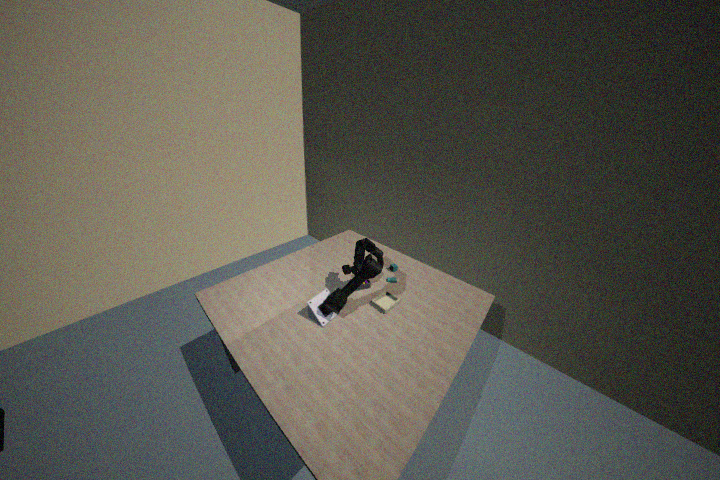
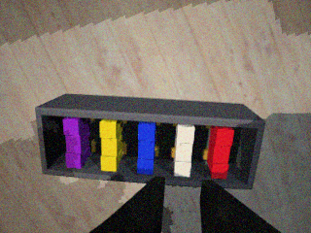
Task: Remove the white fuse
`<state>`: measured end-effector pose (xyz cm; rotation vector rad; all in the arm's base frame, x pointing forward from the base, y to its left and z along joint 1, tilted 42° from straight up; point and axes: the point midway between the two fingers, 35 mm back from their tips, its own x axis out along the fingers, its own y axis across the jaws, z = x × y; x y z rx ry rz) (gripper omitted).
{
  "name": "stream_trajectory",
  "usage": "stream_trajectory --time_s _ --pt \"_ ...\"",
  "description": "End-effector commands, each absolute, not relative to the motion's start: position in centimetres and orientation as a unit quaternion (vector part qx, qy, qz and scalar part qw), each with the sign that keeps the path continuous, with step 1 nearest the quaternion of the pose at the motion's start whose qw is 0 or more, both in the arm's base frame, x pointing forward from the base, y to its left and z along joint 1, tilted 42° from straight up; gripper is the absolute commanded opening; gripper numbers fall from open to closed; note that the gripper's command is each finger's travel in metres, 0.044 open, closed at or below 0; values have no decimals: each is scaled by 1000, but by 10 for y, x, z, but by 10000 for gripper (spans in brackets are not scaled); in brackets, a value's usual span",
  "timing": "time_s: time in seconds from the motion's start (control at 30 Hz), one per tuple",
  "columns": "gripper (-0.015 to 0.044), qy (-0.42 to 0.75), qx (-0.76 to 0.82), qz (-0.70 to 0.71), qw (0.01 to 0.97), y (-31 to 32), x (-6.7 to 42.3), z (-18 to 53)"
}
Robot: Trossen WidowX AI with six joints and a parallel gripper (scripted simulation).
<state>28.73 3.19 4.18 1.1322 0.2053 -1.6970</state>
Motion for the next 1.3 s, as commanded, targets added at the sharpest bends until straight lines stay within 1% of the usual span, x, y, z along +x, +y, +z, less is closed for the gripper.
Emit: stream_trajectory --time_s 0.0,1.27 --pt "74 85 467 -709 521 28 286 37" --pt "74 85 467 -709 521 11 285 17"
